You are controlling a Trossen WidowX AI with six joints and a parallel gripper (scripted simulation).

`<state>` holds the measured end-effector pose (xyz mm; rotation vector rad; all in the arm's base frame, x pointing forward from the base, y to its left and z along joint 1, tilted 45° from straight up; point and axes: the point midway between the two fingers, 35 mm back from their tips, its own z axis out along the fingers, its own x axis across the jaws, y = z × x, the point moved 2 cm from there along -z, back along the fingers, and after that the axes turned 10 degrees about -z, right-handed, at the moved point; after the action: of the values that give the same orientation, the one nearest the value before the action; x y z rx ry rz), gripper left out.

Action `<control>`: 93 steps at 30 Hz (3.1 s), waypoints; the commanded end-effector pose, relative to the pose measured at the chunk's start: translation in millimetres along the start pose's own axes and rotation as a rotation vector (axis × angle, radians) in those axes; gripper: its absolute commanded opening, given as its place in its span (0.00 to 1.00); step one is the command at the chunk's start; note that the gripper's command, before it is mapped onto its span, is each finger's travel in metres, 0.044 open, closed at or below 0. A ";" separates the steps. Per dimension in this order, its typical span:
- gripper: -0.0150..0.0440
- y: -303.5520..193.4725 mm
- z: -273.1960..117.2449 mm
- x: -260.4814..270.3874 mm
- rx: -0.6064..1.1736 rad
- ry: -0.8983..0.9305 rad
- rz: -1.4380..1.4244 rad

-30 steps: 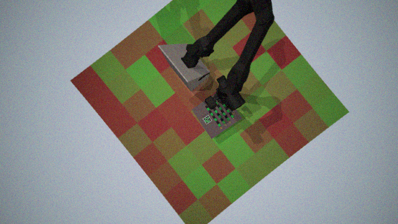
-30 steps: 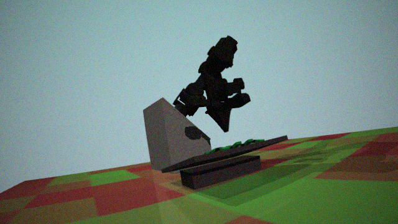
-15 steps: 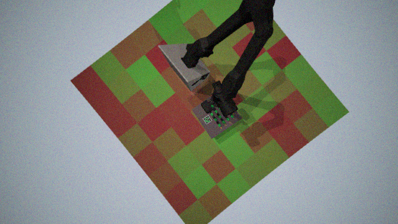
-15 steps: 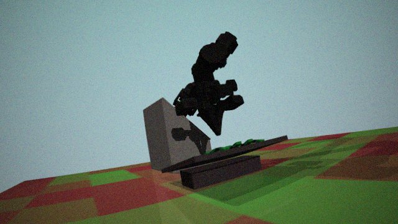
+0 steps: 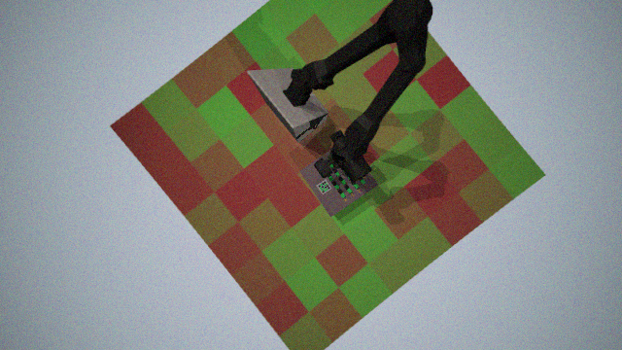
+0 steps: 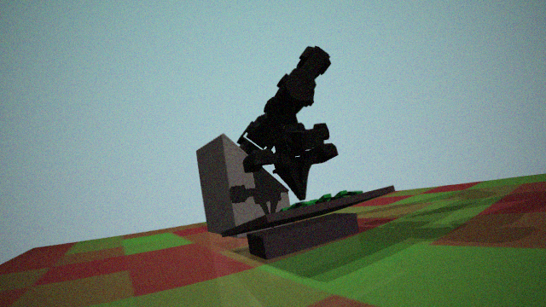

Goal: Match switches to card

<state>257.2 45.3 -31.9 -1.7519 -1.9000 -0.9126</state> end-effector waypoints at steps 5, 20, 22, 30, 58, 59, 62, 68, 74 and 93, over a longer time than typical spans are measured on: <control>0.25 -1.5 10.7 0.9 0.005 0.005 0.004; 0.25 -1.5 10.7 0.9 0.005 0.005 0.004; 0.25 -1.5 10.7 0.9 0.005 0.005 0.004; 0.25 -1.5 11.8 0.9 0.005 0.005 0.004; 0.25 -1.5 15.5 0.9 0.005 0.005 0.004; 0.25 -1.5 15.7 0.9 0.005 0.005 0.004; 0.25 -1.5 16.1 0.9 0.005 0.005 0.004; 0.25 -1.1 13.4 0.3 0.004 0.002 0.002; 0.25 -3.8 -48.6 0.5 -0.021 -0.002 0.004; 0.25 43.4 -56.9 -23.8 -0.022 -0.003 0.002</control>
<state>294.5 -10.4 1.0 -1.7697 -1.8929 -0.9388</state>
